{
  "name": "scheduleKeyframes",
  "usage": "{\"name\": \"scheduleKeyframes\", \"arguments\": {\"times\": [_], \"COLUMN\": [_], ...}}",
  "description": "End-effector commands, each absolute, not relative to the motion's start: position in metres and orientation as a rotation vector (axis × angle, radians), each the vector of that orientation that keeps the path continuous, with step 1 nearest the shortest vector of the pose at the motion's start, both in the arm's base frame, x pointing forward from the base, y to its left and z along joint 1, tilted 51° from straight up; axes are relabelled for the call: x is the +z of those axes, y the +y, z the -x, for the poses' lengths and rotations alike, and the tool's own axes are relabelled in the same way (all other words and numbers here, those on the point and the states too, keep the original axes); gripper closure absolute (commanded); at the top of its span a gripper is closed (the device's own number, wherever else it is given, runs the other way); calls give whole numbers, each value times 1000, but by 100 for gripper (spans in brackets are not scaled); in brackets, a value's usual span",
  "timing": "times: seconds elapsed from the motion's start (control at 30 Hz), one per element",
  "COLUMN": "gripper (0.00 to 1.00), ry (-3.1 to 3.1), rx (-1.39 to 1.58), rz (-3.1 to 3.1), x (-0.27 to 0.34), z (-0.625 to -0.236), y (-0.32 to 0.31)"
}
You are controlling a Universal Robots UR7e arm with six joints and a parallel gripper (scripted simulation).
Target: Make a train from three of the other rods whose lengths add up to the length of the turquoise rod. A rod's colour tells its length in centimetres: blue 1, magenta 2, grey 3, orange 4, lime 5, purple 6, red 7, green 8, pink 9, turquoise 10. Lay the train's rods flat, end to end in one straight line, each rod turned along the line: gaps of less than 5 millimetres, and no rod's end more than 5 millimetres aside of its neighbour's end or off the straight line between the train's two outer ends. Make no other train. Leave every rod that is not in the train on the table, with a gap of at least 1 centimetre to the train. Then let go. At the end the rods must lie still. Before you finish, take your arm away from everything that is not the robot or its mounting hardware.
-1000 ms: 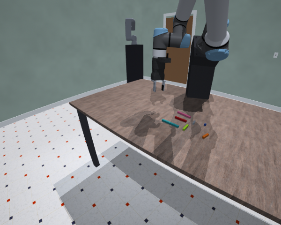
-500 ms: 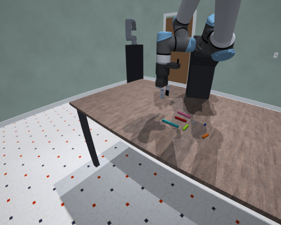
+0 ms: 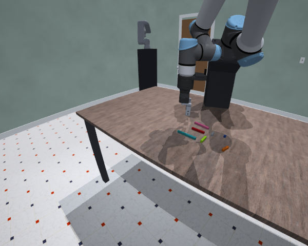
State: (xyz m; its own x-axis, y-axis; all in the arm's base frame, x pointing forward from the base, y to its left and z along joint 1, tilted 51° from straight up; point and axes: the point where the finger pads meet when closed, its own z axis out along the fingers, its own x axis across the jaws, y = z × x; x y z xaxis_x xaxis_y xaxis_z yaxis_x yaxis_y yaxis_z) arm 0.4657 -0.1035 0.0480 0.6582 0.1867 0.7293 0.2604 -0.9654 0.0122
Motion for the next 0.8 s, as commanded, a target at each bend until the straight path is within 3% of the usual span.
{"name": "scheduleKeyframes", "arguments": {"times": [0.0,0.77], "gripper": [0,0], "ry": [-619,-1771], "rx": [-1239,-1389], "rz": [2790,2582], "x": [54,95], "z": [-473,-501], "y": [-87,-3]}}
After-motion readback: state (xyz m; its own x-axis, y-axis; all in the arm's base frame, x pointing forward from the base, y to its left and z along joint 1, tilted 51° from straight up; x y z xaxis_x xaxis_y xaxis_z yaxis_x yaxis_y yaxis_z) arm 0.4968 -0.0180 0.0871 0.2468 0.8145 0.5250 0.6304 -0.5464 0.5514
